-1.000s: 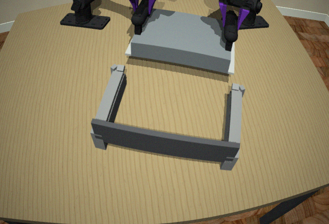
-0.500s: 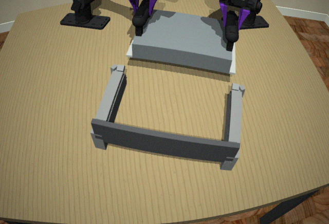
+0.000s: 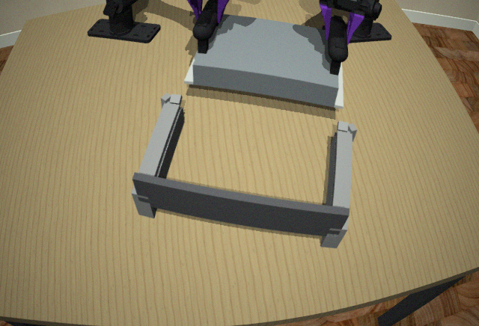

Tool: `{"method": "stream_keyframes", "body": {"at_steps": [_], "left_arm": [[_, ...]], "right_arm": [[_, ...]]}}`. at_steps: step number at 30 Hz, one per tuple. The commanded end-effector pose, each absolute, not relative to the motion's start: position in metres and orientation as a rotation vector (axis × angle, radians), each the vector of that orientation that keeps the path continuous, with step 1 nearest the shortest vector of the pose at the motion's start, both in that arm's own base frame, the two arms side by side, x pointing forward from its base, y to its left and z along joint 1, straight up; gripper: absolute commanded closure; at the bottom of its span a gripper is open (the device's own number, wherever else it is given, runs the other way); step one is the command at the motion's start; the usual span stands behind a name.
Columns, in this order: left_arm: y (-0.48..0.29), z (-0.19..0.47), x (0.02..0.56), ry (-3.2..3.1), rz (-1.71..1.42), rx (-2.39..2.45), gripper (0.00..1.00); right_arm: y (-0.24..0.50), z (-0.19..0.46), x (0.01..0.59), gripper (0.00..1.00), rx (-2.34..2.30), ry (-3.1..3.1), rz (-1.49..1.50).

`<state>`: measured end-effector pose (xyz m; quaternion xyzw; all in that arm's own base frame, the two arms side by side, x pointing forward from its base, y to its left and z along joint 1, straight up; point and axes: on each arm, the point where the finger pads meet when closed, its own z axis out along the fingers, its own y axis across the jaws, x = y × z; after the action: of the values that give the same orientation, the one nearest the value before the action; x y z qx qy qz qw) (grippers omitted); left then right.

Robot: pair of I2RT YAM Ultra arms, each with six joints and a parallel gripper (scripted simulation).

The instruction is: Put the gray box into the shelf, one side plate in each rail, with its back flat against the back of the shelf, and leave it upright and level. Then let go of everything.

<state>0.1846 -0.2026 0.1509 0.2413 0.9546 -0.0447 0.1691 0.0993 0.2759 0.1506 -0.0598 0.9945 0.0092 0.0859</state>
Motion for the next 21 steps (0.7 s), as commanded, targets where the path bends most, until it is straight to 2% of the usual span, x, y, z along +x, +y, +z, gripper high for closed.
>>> {"method": "stream_keyframes", "body": {"at_steps": [1,7,9,21], "left_arm": [[-0.213,0.187,0.201,2.585,-0.219,0.642,0.84],[-0.214,0.186,0.202,2.587,-0.217,0.64,0.84],[-0.218,0.169,0.207,2.637,-0.169,0.665,0.84],[-0.223,0.18,0.221,2.598,-0.178,0.659,0.84]], "right_arm": [[0.286,0.176,0.117,0.84,-0.112,2.885,0.153],[0.286,0.176,0.118,0.84,-0.113,2.884,0.153],[0.286,0.177,0.121,0.84,-0.133,2.881,0.147],[0.288,0.175,0.136,0.84,-0.137,2.875,0.121]]}}
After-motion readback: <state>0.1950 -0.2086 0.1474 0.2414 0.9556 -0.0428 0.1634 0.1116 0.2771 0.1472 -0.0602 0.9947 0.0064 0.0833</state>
